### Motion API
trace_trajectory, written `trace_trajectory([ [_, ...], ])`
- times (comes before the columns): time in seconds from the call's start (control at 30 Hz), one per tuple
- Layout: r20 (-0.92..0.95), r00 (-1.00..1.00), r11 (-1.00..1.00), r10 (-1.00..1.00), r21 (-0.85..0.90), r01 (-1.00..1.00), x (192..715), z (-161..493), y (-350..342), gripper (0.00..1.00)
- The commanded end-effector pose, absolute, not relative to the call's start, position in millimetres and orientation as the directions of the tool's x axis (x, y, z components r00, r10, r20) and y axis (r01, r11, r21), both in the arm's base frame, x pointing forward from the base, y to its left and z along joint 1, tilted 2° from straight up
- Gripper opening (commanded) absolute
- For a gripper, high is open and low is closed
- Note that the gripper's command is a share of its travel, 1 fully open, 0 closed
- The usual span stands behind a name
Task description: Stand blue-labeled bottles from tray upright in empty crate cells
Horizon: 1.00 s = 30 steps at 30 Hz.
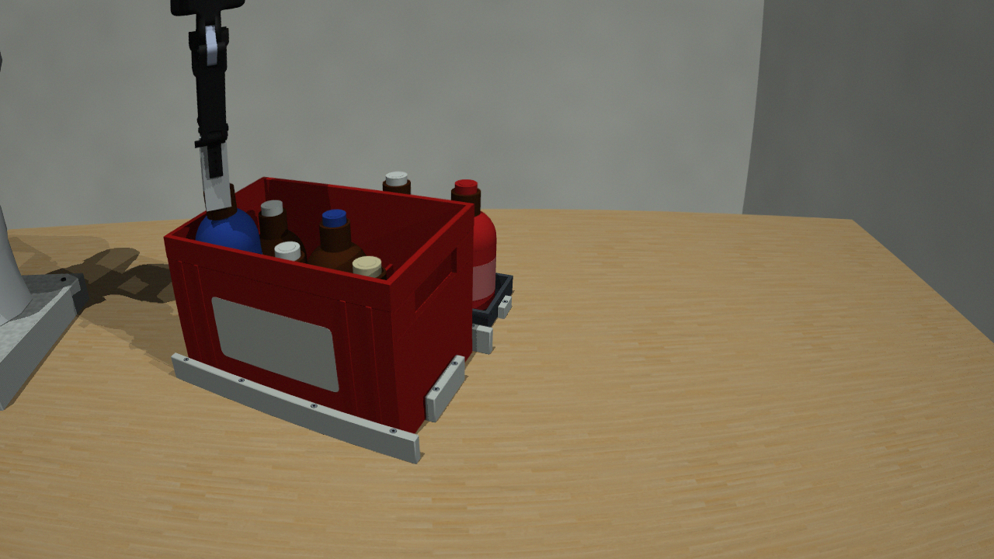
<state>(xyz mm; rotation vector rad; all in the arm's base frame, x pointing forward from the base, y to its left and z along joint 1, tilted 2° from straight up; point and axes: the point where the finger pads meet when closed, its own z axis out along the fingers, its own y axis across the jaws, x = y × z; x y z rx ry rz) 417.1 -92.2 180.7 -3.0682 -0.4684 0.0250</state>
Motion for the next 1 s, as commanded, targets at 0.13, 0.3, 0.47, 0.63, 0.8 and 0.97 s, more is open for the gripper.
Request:
trace_trajectory([
  [0.13, 0.002, 0.954, -0.953, 0.300, -0.037, 0.300, 420.8, 183.3, -92.2, 0.00],
  [0.3, 0.002, 0.954, -0.953, 0.300, -0.037, 0.300, 420.8, 183.3, -92.2, 0.00],
  [0.47, 0.002, 0.954, -0.953, 0.300, -0.037, 0.300, 420.8, 183.1, -92.2, 0.00],
  [0.63, 0.002, 0.954, -0.953, 0.300, -0.037, 0.300, 420.8, 182.2, -92.1, 0.00],
  [0.8, 0.002, 0.954, -0.953, 0.300, -0.037, 0.300, 420.8, 181.0, -92.0, 0.00],
  [0.97, 0.002, 0.954, -0.953, 0.300, -0.037, 0.300, 420.8, 177.7, -91.9, 0.00],
])
